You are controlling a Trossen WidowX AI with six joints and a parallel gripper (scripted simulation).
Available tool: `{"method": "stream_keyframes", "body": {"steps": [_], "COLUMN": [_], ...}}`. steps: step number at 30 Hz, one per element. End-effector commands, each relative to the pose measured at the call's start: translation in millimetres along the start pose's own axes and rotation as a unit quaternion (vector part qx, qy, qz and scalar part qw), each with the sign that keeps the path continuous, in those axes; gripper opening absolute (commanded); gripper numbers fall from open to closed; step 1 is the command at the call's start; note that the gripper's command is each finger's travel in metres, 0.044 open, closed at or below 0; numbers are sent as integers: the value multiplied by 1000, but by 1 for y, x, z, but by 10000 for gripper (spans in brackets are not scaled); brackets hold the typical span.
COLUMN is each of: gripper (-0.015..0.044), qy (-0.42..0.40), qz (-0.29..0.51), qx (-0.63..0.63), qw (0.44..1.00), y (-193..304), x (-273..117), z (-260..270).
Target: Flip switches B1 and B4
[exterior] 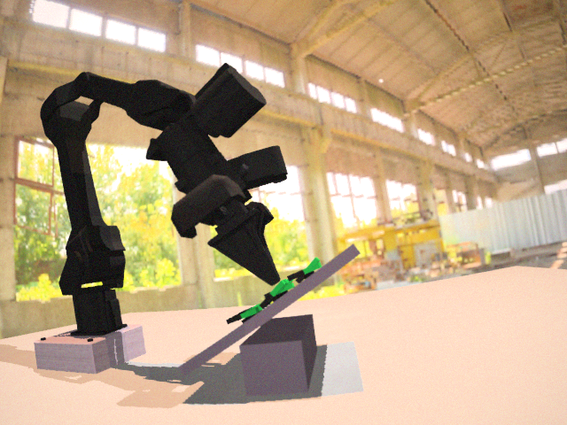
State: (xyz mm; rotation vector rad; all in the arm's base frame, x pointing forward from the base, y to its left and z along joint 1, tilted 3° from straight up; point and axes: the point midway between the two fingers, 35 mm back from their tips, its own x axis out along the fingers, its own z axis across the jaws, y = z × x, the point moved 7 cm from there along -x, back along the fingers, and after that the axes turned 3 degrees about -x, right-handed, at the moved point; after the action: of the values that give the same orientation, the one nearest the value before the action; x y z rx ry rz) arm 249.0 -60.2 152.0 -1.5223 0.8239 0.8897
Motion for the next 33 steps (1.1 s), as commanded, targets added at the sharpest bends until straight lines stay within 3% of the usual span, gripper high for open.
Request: {"method": "stream_keyframes", "body": {"steps": [1,33], "gripper": [0,0], "qy": [1,1], "qz": [1,1], "qx": [2,2], "qw": [1000,1000], "y": [0,0], "x": [1,5], "z": [0,0]}}
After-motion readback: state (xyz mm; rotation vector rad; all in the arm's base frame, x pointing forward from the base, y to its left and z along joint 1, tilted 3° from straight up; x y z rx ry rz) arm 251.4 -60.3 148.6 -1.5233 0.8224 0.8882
